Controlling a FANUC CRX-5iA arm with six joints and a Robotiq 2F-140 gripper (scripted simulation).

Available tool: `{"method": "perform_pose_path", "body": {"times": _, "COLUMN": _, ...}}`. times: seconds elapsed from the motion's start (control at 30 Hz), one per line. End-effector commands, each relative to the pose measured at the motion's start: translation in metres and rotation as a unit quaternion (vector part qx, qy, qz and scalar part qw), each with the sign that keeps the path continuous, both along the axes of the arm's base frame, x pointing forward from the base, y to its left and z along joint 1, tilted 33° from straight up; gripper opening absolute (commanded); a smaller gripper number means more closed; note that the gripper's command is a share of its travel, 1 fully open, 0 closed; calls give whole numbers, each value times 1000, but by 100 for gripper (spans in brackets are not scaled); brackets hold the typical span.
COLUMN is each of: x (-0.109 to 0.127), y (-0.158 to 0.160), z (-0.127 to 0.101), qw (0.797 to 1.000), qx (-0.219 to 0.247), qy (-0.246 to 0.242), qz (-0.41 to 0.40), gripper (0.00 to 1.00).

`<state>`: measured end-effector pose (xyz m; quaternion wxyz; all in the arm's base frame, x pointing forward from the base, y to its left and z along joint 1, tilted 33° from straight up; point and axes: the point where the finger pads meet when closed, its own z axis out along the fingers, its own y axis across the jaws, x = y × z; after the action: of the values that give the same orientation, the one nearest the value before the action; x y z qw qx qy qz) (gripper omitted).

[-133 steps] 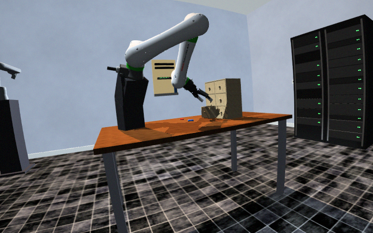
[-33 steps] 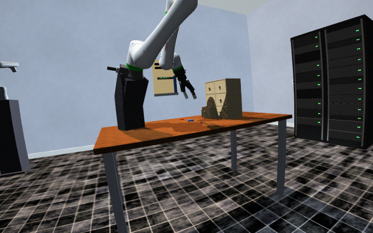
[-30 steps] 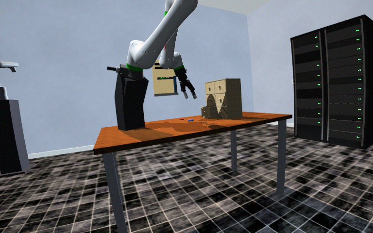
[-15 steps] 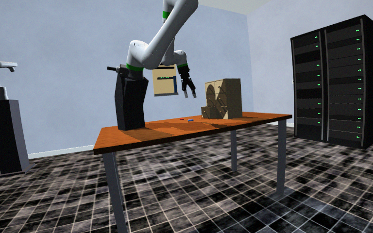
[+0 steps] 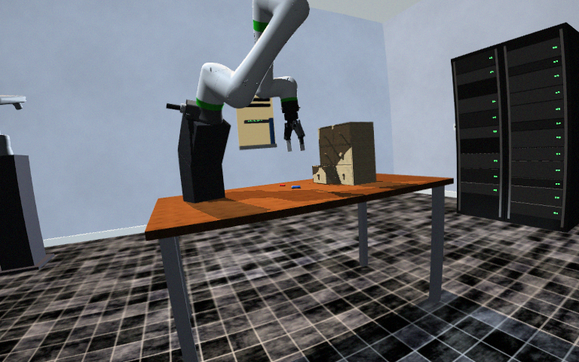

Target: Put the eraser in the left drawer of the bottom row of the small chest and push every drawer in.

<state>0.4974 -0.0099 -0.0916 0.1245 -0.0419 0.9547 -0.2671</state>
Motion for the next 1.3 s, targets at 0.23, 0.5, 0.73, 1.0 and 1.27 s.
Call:
{"method": "perform_pose_path", "body": {"times": 0.23, "x": 3, "y": -1, "z": 3, "qw": 999, "qx": -5, "qy": 28, "qz": -16, "gripper": 100}}
{"method": "perform_pose_path", "body": {"times": 0.5, "x": 3, "y": -1, "z": 3, "qw": 999, "qx": -5, "qy": 28, "qz": -16, "gripper": 100}}
{"method": "perform_pose_path", "body": {"times": 0.73, "x": 3, "y": -1, "z": 3, "qw": 999, "qx": -5, "qy": 27, "qz": -16, "gripper": 100}}
{"method": "perform_pose_path", "body": {"times": 1.0, "x": 1, "y": 0, "z": 3, "qw": 999, "qx": 1, "qy": 16, "qz": -34, "gripper": 100}}
{"method": "perform_pose_path", "body": {"times": 1.27, "x": -9, "y": 6, "z": 4, "qw": 985, "qx": 35, "qy": -58, "qz": -156, "gripper": 100}}
